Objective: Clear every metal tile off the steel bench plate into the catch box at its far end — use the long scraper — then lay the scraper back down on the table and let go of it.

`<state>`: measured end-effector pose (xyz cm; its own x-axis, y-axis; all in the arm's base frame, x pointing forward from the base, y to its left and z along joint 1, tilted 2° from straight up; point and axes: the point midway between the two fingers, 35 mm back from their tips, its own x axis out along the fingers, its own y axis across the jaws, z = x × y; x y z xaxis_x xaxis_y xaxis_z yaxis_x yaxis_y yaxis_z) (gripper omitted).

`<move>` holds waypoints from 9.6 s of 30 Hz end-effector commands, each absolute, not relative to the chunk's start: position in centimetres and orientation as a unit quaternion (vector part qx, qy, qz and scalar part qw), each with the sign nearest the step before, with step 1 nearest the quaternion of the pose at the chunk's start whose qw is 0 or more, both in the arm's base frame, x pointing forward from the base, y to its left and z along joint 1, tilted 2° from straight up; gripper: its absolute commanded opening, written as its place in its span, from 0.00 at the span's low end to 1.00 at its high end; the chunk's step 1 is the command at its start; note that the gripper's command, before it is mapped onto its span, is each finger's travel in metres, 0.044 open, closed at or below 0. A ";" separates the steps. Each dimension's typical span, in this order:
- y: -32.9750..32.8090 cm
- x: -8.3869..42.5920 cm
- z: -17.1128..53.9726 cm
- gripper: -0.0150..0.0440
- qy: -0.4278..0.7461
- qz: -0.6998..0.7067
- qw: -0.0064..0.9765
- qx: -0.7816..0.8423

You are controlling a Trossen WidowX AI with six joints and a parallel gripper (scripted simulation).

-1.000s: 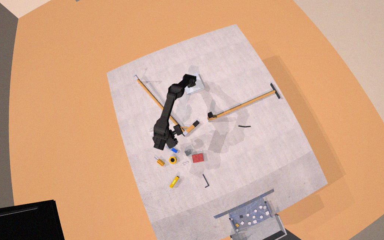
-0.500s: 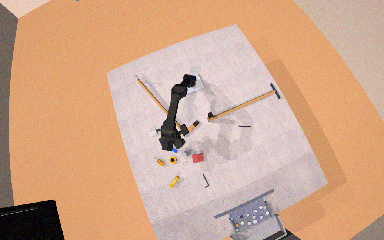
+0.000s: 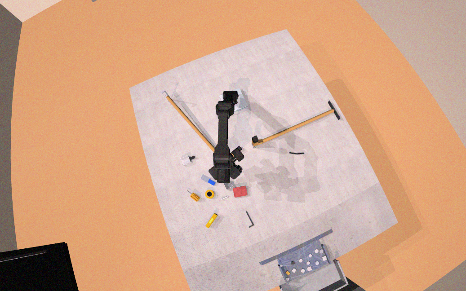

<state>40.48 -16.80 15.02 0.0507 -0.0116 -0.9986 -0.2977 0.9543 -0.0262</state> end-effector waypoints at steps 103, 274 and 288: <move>27.5 24.5 18.1 0.25 0.478 0.498 0.506 -0.517; 28.2 35.3 3.8 0.25 0.476 0.496 0.508 -0.519; 28.0 36.7 3.8 0.25 0.476 0.496 0.508 -0.519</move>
